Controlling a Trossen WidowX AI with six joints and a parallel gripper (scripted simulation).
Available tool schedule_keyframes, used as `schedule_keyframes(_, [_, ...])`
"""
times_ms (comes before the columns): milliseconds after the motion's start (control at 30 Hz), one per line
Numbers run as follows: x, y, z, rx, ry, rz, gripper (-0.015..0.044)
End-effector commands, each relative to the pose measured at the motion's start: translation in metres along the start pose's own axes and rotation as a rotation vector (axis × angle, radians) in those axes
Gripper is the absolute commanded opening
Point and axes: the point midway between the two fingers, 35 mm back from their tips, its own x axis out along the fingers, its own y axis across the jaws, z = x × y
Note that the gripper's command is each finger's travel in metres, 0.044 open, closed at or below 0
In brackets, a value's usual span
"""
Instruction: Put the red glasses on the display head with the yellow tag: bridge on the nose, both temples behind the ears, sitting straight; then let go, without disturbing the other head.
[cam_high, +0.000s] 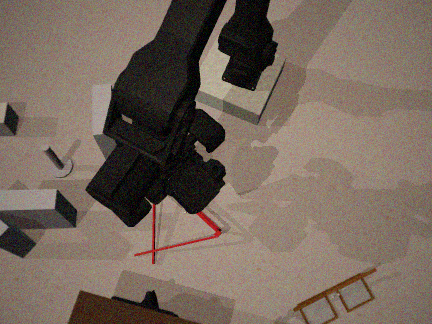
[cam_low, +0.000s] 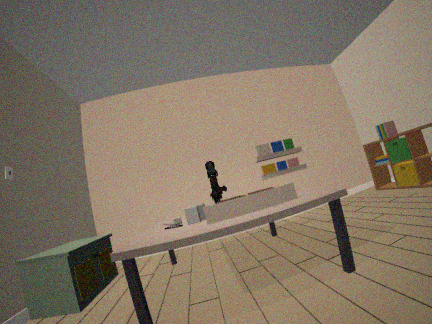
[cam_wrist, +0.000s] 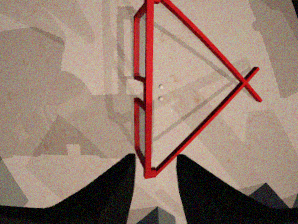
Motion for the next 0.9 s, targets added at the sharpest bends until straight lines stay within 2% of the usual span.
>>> schedule_keyframes(0, [0.007,0.001,0.0,-0.003,0.001,0.004,0.012])
schedule_keyframes(867, [0.05,0.006,-0.001,-0.003,0.001,0.005,0.012])
